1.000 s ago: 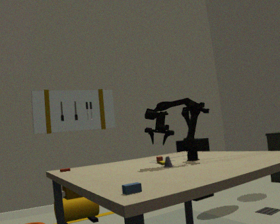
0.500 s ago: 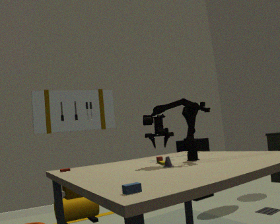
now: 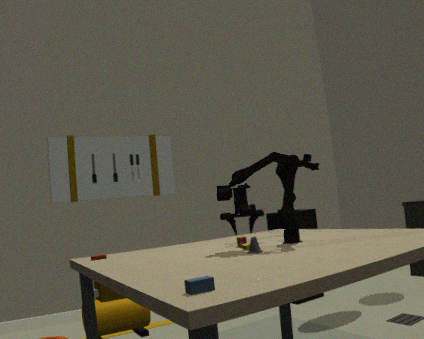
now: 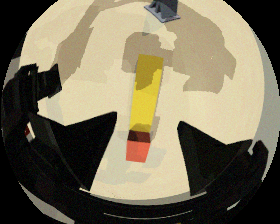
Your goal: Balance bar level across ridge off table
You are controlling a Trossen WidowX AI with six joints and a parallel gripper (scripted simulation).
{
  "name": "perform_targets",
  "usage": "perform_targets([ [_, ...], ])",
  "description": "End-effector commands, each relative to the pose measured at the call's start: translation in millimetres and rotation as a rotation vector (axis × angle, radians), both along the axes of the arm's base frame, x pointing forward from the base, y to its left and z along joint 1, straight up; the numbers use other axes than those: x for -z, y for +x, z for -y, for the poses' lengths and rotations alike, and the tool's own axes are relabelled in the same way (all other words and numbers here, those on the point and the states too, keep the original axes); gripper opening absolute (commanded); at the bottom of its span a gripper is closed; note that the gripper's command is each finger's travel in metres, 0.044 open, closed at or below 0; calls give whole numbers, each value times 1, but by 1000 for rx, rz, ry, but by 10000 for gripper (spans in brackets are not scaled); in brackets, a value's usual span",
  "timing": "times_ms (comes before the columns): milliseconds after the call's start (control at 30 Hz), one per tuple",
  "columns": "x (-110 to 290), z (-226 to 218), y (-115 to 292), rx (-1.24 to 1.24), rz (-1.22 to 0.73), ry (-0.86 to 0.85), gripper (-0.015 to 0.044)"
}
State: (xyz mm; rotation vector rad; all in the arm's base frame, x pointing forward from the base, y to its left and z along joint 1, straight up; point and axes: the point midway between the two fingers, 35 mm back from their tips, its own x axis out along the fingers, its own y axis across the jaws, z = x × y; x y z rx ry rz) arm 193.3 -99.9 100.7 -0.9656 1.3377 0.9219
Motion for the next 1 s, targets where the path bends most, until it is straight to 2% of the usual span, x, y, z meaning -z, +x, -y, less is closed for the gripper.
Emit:
perform_targets([
  [0,26,-1,-3,-4,-11,2,315],
  [967,56,-1,-3,-4,-11,2,315],
])
